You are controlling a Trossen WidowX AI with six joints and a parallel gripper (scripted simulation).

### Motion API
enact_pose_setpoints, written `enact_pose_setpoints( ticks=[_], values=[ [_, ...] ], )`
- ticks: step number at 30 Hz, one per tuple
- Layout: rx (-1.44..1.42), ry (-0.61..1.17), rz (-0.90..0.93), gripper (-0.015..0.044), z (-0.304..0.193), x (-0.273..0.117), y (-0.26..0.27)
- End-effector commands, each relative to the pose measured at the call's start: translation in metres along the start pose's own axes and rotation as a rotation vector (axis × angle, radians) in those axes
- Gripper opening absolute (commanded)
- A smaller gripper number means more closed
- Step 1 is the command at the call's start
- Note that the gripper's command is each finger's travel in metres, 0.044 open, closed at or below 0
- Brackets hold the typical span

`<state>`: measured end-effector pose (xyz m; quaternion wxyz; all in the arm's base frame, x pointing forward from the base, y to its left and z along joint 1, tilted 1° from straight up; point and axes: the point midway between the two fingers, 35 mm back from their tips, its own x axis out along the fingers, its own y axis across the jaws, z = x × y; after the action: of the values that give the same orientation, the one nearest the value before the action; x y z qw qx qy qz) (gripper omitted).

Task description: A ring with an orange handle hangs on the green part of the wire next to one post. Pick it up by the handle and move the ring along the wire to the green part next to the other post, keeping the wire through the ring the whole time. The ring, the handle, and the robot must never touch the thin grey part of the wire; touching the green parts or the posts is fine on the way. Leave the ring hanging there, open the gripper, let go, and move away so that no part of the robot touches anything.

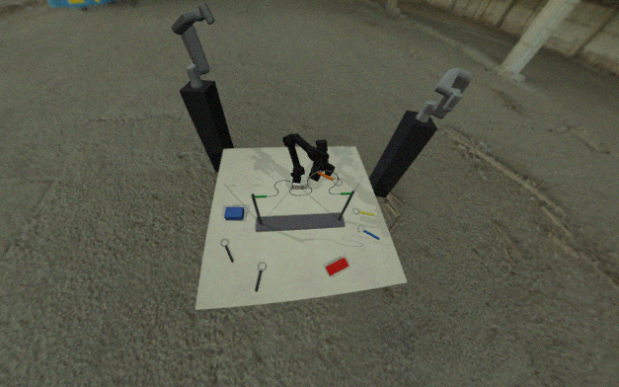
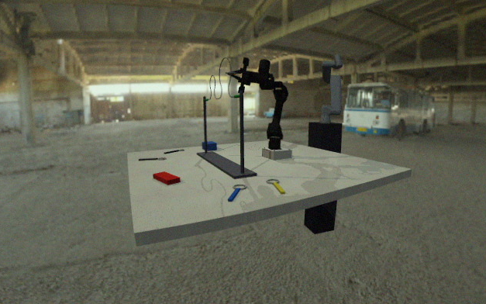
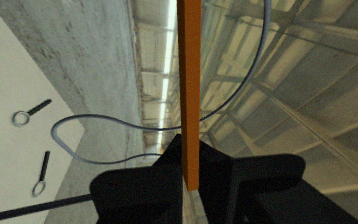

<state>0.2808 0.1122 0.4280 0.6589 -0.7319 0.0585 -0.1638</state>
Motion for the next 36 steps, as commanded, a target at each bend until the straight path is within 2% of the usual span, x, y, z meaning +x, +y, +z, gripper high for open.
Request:
enact_pose_setpoints(
  ticks=[1,36],
  values=[
    [-0.042,-0.009,-0.022,-0.015,0.001,0.0,0.0],
    [-0.394,-0.049,-0.22,-0.015,0.002,0.0,-0.01]
  ],
)
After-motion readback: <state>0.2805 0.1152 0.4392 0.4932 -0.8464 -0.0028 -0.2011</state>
